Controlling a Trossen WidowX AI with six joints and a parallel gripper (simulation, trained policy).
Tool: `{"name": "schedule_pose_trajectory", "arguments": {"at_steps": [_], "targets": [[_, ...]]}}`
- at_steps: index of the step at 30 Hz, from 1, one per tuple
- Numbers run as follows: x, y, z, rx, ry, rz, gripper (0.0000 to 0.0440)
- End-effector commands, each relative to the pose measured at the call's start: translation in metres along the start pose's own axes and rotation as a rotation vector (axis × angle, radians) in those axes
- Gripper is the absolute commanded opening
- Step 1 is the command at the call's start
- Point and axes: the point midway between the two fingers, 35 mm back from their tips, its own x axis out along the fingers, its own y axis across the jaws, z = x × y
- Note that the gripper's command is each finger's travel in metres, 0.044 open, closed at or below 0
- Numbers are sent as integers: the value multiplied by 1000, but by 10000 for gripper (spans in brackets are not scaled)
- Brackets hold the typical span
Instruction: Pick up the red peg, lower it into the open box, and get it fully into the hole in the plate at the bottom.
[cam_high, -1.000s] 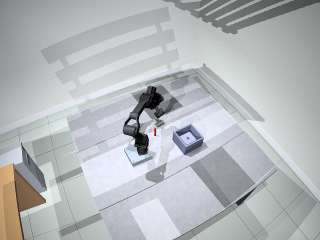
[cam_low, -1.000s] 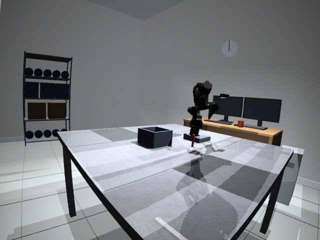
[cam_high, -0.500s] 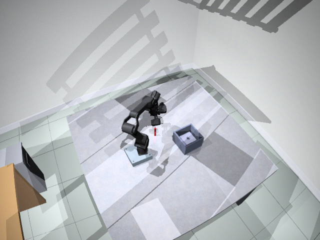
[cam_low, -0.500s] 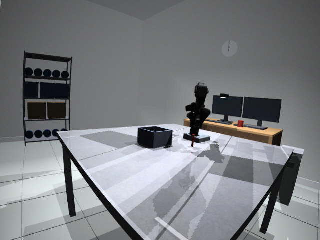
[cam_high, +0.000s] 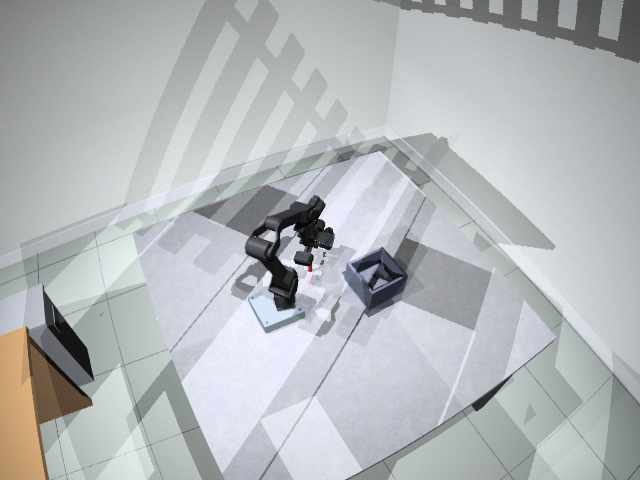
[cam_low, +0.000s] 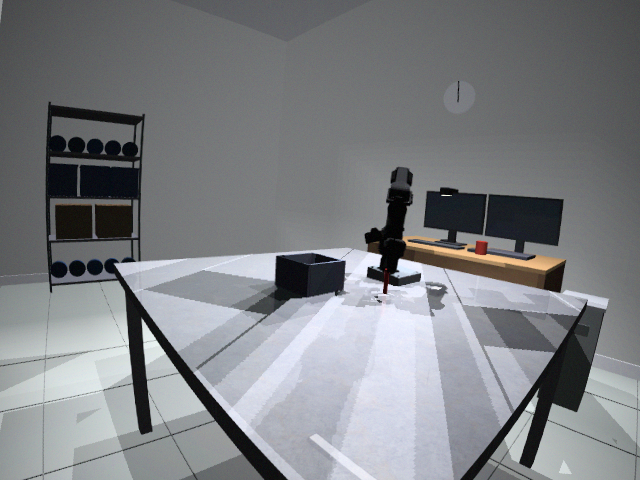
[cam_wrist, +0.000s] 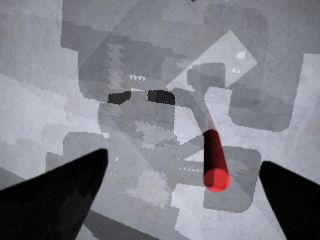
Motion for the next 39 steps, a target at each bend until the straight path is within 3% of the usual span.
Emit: {"name": "schedule_pose_trajectory", "arguments": {"at_steps": [1,10,27,39], "targets": [[14,-7,-2,55,13,-17,440],[43,-15,-6,175,28,-9,420],[51,-19,-8,282,113,-35,14],[8,13,26,205,-3,53,3]]}}
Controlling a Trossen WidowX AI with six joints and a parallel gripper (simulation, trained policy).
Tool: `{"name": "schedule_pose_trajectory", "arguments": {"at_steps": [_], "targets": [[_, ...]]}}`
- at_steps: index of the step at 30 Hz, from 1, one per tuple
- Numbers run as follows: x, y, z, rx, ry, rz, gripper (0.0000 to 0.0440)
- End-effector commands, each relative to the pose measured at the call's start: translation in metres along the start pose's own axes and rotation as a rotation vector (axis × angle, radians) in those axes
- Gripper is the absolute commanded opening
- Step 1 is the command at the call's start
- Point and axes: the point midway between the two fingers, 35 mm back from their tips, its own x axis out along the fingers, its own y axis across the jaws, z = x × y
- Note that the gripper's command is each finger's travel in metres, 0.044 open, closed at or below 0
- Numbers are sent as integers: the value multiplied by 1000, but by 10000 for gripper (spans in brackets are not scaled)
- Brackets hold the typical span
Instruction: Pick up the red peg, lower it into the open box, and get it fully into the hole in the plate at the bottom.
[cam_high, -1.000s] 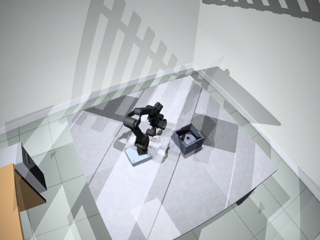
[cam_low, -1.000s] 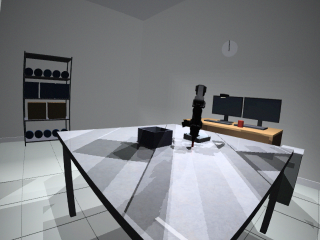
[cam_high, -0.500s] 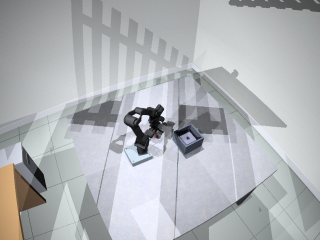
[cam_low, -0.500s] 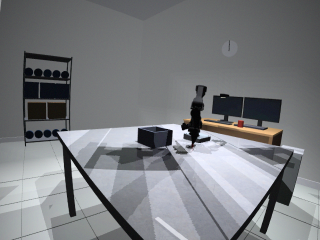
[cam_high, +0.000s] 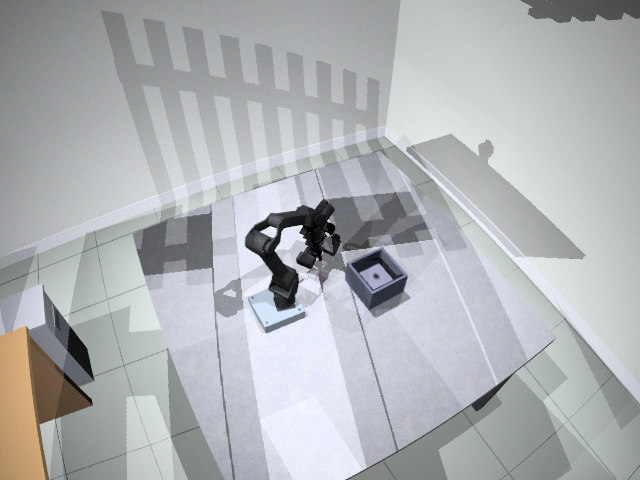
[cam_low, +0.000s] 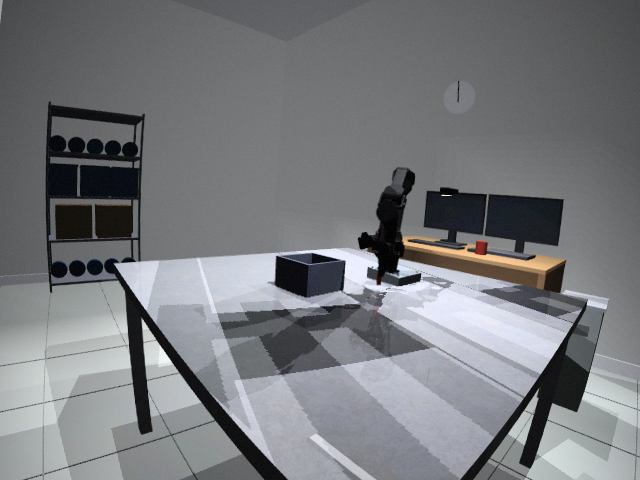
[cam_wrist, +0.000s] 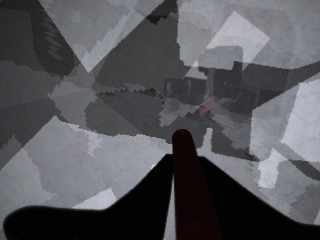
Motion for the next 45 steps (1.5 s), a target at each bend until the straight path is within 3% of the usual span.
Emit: {"name": "schedule_pose_trajectory", "arguments": {"at_steps": [1,9,19,45], "targets": [[-13,11,10,-15,-36,22,2],[-44,35,41,-13,-121,57,0],[-59,46,90,54,-213,61,0],[-53,37,182,204,-300,6,6]]}}
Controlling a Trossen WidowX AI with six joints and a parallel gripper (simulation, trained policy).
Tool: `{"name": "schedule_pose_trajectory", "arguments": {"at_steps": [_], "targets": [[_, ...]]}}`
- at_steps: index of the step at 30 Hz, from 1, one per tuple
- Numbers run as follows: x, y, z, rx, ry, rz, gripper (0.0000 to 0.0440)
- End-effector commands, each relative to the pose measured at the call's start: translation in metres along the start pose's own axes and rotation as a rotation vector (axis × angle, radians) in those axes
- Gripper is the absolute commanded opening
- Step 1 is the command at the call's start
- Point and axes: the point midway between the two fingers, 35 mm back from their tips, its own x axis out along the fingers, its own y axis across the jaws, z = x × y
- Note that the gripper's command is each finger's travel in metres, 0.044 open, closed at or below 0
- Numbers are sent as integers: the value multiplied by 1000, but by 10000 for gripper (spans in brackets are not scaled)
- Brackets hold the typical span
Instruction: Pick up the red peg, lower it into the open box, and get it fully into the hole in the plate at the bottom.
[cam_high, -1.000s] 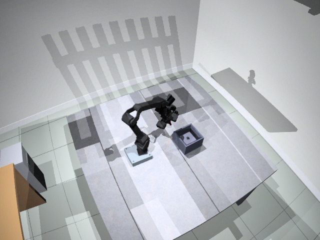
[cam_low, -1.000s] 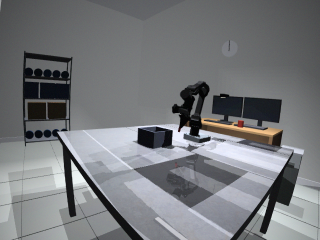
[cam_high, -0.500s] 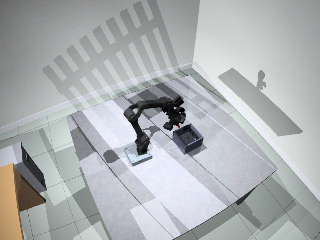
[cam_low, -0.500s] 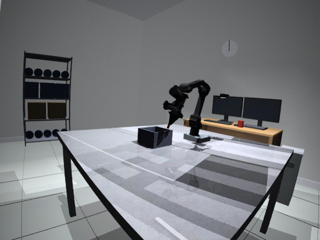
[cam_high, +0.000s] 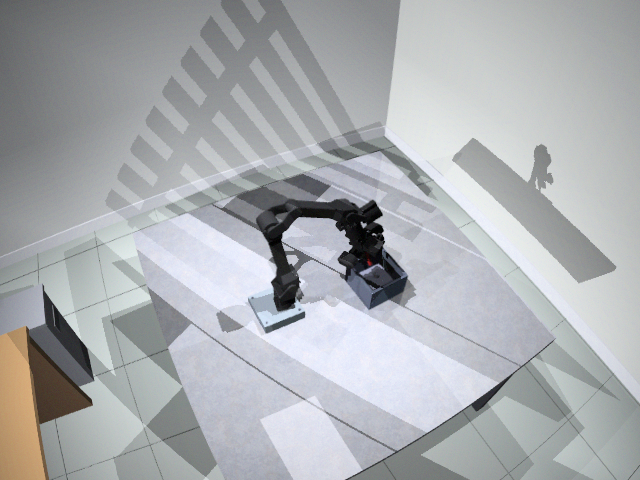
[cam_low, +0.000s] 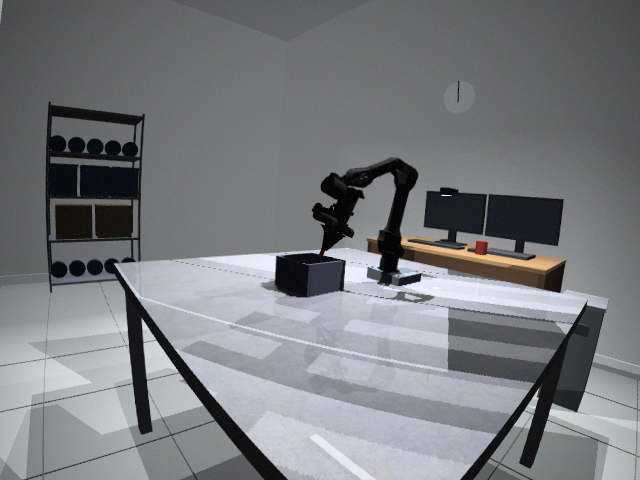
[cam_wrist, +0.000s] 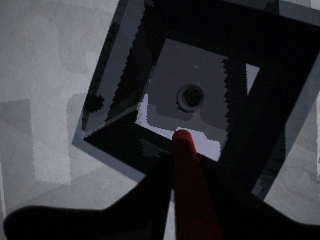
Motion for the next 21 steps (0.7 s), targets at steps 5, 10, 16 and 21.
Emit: {"name": "schedule_pose_trajectory", "arguments": {"at_steps": [5,10,16,21], "targets": [[13,2,12,18,16,-16,13],[24,1,17,27,33,-36,20],[42,-1,19,25,51,-70,20],[56,-3,22,7,59,-102,100]]}}
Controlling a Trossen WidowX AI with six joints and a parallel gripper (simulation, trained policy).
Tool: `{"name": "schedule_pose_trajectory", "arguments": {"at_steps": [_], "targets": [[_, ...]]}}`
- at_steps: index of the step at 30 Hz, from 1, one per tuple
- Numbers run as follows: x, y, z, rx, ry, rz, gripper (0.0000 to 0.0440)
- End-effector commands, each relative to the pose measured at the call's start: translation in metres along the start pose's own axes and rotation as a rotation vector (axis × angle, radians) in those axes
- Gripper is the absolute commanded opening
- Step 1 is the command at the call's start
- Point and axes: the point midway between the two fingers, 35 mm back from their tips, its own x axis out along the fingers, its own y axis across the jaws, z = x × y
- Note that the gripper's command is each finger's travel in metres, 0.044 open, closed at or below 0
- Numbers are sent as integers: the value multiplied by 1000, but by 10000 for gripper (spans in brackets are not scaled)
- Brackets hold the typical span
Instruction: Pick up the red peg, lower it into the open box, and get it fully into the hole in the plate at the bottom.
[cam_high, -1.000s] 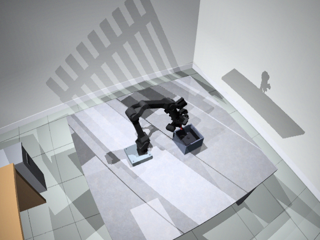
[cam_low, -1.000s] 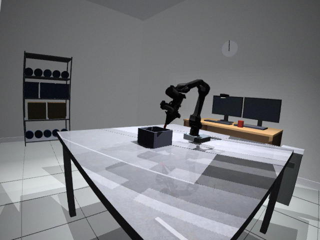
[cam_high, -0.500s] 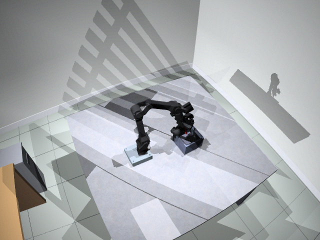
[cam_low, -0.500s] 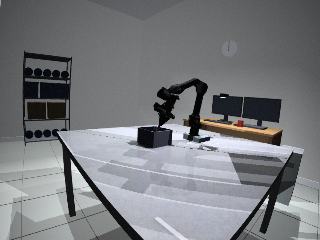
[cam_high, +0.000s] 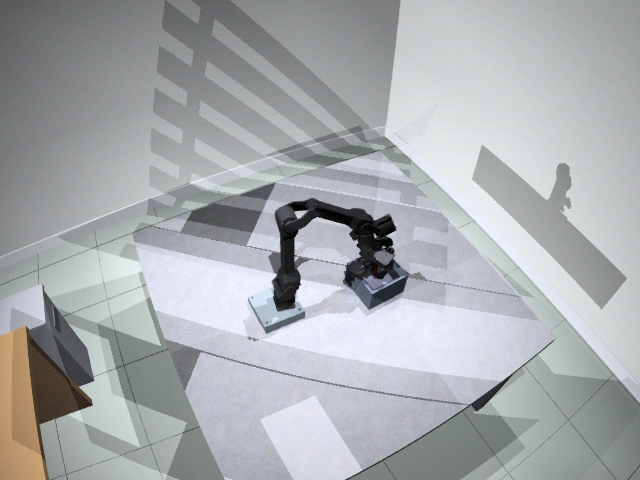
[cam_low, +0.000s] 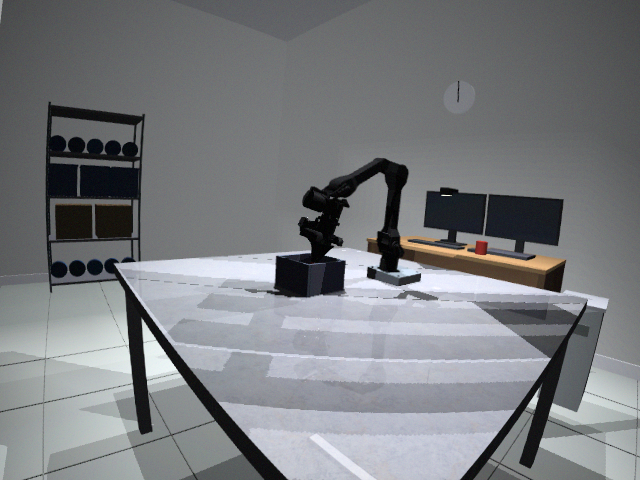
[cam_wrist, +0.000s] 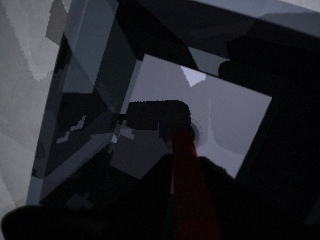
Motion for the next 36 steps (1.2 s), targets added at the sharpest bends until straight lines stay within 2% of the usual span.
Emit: {"name": "schedule_pose_trajectory", "arguments": {"at_steps": [1,3,22,36], "targets": [[7,1,3,-15,5,-14,123],[10,0,4,-25,10,-31,145],[12,19,25,-82,10,-71,161],[19,32,56,-77,20,-91,142]]}}
